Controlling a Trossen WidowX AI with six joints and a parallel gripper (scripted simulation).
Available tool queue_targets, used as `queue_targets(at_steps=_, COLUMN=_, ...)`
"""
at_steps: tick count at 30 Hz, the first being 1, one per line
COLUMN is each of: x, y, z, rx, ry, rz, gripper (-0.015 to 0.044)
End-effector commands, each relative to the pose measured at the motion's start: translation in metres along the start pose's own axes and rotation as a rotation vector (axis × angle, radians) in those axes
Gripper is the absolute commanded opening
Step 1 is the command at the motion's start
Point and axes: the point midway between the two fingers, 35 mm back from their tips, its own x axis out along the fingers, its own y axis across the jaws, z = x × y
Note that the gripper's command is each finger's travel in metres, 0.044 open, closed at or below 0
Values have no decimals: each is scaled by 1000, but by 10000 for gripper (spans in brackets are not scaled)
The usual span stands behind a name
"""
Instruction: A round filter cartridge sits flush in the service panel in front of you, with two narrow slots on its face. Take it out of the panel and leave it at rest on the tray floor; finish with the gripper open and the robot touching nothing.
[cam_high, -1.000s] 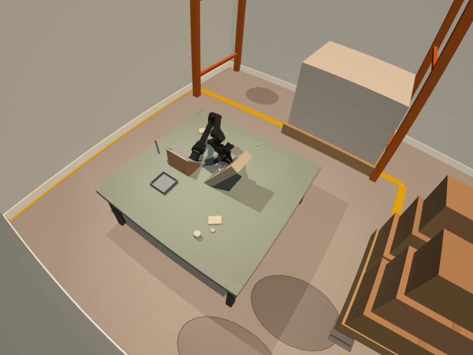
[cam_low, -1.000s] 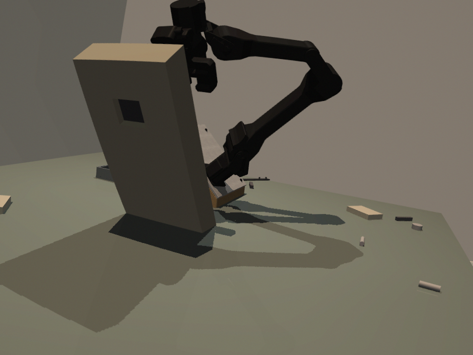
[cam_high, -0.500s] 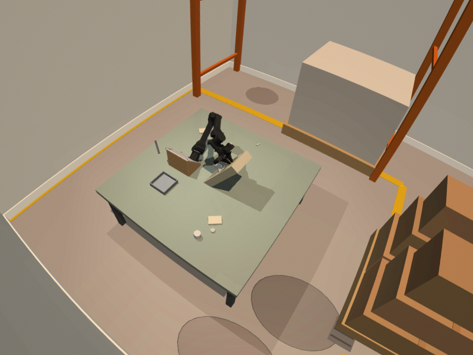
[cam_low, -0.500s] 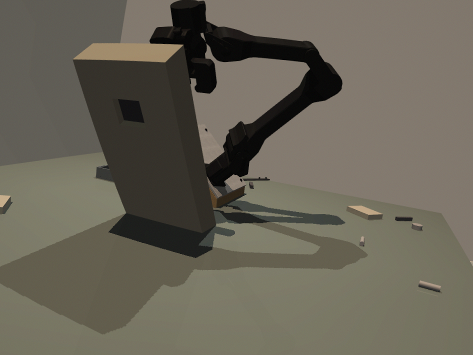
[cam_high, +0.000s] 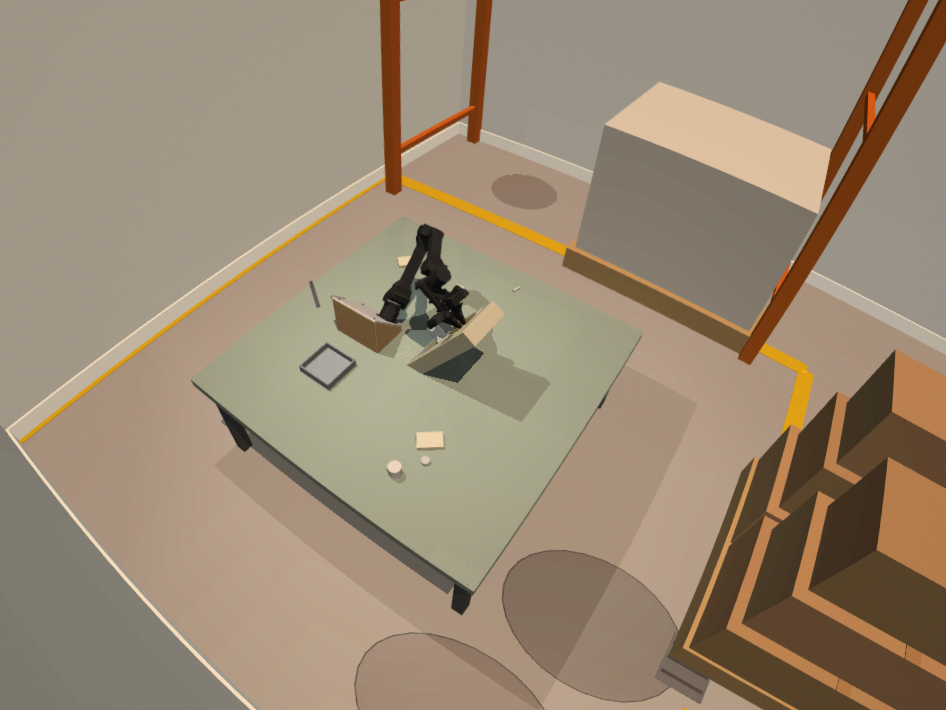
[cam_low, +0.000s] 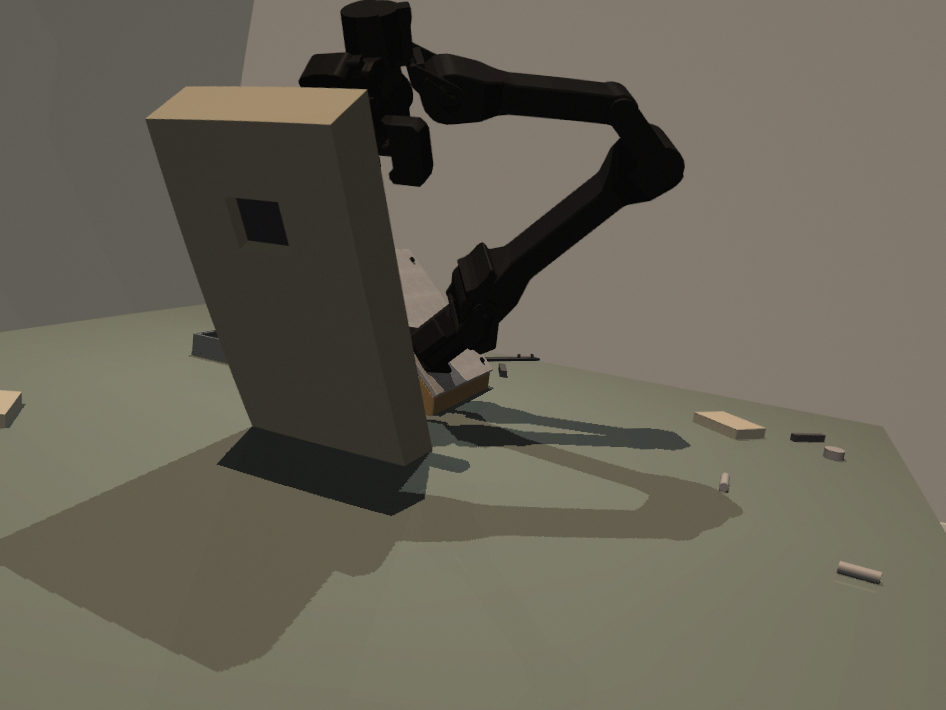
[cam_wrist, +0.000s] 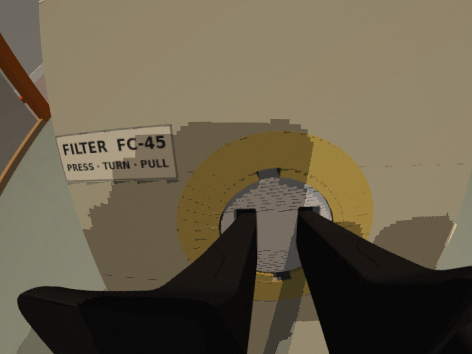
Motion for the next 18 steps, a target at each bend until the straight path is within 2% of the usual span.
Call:
queue_targets(at_steps=1, x=1, y=0, z=0, rx=-2, ry=2, rz=-3, gripper=0)
queue_targets(at_steps=6, x=3, y=0, z=-1, rx=64, ry=5, rz=-6, gripper=0)
queue_targets(at_steps=18, x=7, y=0, z=-1, rx=472, ry=7, rz=-9, gripper=0)
